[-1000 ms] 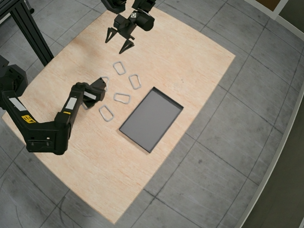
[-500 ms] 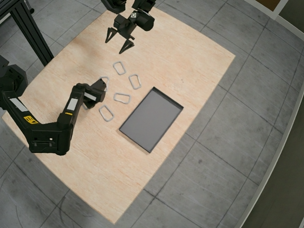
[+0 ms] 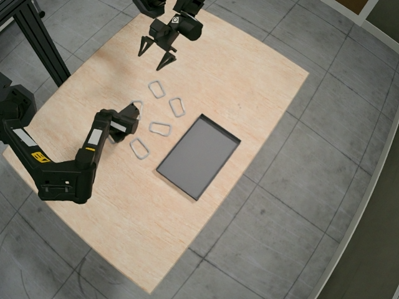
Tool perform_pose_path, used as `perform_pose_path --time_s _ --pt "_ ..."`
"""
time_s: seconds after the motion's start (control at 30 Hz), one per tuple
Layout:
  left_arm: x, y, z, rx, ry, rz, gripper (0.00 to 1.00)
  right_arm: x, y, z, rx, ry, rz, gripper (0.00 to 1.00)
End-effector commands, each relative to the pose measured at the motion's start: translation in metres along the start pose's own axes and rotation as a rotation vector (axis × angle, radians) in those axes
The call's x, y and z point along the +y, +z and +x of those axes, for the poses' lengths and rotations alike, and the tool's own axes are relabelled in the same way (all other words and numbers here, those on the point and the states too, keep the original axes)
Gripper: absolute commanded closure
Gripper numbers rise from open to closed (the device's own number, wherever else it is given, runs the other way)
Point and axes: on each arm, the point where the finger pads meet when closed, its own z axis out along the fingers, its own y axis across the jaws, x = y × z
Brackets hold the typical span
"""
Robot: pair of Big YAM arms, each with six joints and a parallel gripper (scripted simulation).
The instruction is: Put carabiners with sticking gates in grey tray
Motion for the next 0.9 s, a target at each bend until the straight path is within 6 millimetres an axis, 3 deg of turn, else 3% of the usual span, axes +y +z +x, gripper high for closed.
perform_pose_path --time_s 0.0,0.13,0.57,0.7,0.87 --pt "0.0024 0.0012 -0.0005 0.0 0.008 0.003 0.0 0.0009 0.0001 -0.0007 -0.002 -0.002 0.0 0.69" --pt "0.0024 0.0012 -0.0005 0.0 0.008 0.003 0.0 0.0009 0.0001 -0.0007 -0.002 -0.002 0.0 0.69" --pt "0.0024 0.0012 -0.0005 0.0 0.008 0.003 0.0 -0.0007 -0.0017 -0.0012 -0.002 -0.002 0.0 0.9" --pt "0.0024 0.0012 -0.0005 0.0 0.008 0.003 0.0 -0.0007 -0.0017 -0.0012 -0.002 -0.002 0.0 0.9" --pt "0.0024 0.0012 -0.0005 0.0 0.008 0.003 0.0 -0.0007 -0.0017 -0.0012 -0.002 -0.002 0.0 0.97"
